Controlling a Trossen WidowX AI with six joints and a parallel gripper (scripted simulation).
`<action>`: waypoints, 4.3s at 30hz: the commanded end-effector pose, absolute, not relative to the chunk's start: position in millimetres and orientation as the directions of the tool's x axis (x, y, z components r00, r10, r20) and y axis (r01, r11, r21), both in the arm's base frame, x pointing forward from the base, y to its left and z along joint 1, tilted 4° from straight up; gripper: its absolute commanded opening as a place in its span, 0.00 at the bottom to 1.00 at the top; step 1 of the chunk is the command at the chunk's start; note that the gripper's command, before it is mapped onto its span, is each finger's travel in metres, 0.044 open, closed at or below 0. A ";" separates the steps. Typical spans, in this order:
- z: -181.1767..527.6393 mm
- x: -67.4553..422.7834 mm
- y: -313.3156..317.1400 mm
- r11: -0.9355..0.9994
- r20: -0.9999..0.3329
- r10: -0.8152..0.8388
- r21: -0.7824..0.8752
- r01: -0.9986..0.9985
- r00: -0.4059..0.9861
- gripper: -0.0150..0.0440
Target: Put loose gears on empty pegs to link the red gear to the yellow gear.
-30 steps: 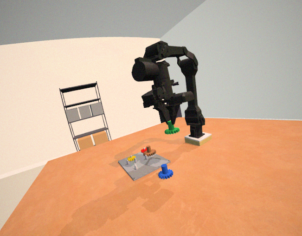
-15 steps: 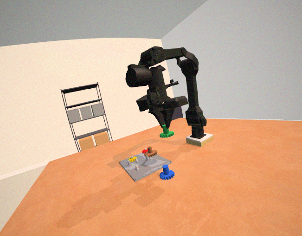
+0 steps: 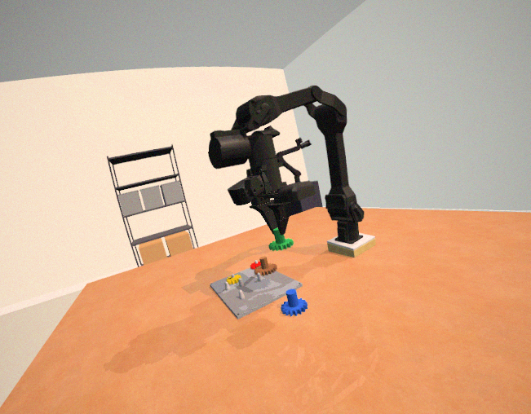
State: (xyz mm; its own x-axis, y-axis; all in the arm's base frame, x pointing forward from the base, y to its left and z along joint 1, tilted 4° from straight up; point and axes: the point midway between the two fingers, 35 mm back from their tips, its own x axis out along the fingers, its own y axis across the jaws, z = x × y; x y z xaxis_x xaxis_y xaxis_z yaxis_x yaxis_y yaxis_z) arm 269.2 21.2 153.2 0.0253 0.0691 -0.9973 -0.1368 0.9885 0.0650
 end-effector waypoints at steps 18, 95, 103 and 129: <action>125.9 283.4 -22.1 0.988 -0.997 0.068 0.064 -0.142 0.025 0.25; 75.9 286.1 -82.1 0.669 -0.998 0.065 0.025 -0.743 0.024 0.25; 64.5 286.9 -82.0 0.686 -0.998 0.065 0.027 -0.727 0.024 0.25; 47.5 287.7 -80.5 0.839 -0.998 0.065 0.041 -0.543 0.024 0.25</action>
